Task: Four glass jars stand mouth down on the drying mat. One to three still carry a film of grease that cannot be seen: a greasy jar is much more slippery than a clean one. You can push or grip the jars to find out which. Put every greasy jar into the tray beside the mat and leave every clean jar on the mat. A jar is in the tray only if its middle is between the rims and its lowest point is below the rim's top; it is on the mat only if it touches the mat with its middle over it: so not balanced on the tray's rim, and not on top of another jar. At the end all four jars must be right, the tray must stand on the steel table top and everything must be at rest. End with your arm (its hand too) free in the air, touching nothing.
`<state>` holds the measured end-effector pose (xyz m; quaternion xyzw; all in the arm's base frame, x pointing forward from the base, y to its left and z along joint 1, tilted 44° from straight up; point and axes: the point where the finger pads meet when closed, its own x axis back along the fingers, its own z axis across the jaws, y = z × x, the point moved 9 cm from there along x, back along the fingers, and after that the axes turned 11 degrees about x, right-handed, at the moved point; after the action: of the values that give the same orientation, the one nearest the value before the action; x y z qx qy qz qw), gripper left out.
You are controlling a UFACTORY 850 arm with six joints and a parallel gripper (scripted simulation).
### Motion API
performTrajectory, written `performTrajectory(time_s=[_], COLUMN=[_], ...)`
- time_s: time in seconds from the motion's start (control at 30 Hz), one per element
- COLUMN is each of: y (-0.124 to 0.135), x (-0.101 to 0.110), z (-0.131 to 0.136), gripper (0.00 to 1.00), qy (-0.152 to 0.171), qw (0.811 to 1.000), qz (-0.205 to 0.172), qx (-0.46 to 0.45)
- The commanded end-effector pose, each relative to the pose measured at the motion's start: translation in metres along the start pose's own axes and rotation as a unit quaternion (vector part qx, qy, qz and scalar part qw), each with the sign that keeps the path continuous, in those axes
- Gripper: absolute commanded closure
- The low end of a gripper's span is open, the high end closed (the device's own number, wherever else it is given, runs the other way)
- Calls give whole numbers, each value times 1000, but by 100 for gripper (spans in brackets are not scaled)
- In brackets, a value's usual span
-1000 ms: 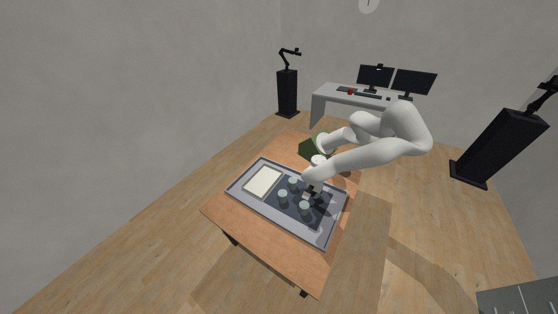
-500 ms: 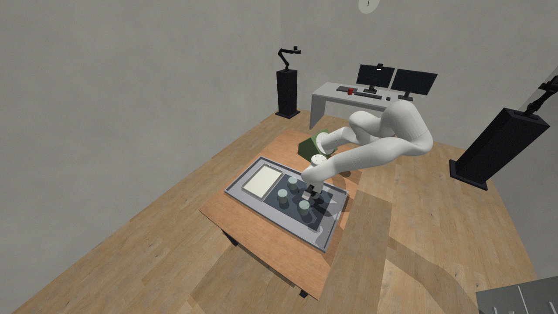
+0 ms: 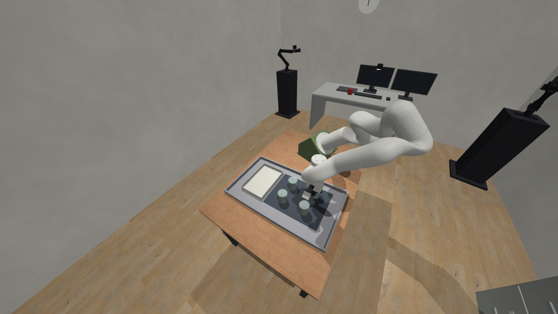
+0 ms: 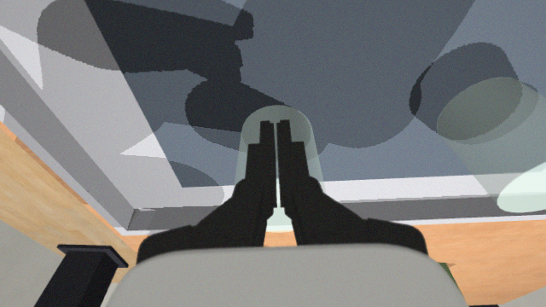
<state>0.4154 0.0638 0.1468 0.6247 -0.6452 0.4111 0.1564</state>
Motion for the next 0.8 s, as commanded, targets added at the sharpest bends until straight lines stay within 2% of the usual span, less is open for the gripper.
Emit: performTrajectory(time_s=[0.0,0.77], y=[0,3], x=[0,3], z=[0,-1], gripper=[100,100], qy=[0,0], qw=[1000,1000], qz=[0,0], qx=[0,0])
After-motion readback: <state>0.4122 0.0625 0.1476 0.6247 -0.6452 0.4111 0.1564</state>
